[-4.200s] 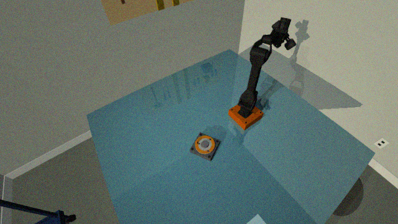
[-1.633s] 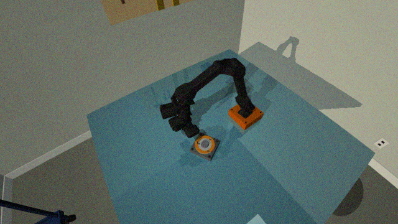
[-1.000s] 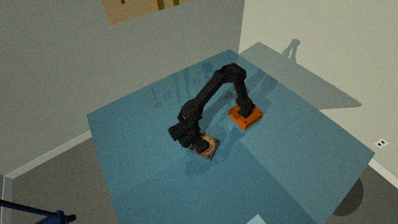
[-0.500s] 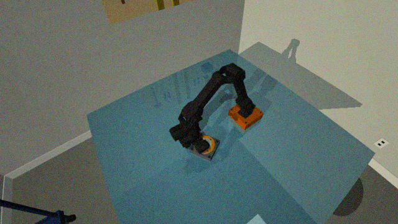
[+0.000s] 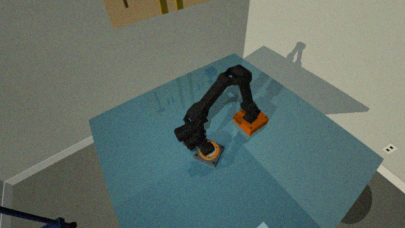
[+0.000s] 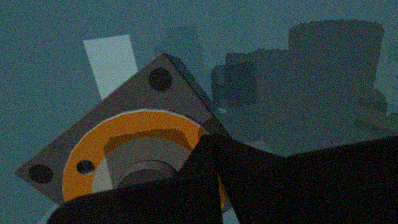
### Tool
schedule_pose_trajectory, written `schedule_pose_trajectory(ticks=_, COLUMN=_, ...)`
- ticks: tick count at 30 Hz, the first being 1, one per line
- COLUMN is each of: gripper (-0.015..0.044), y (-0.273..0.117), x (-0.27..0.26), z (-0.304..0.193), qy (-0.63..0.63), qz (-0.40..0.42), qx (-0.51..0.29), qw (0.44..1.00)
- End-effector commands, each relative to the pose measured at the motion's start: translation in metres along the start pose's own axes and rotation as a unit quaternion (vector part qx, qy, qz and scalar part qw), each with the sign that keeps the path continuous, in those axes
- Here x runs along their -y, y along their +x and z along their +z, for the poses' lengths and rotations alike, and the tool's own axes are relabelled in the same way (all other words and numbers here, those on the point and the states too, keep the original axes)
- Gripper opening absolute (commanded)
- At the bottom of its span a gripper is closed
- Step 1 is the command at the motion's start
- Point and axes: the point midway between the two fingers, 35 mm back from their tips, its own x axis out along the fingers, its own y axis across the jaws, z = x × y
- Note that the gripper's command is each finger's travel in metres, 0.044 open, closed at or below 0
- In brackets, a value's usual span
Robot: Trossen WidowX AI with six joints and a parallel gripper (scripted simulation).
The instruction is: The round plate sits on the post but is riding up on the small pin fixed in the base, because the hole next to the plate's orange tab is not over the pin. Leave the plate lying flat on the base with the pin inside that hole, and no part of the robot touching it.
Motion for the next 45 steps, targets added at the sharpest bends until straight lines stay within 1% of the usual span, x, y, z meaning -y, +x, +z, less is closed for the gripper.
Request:
schedule_pose_trajectory(ticks=1, gripper=0.0000, y=0.002, x=0.004, z=-0.006, qy=-0.001, qz=-0.002, qx=-0.004, qw=1.000)
schedule_pose_trajectory(ticks=23, gripper=0.0000, y=0.000, x=0.009, z=-0.033, qy=-0.001, qz=-0.002, qx=-0.006, qw=1.000)
schedule_pose_trajectory(ticks=45, gripper=0.0000, y=-0.002, x=0.000, z=-0.060, qy=-0.001, qz=-0.001, qx=-0.007, qw=1.000)
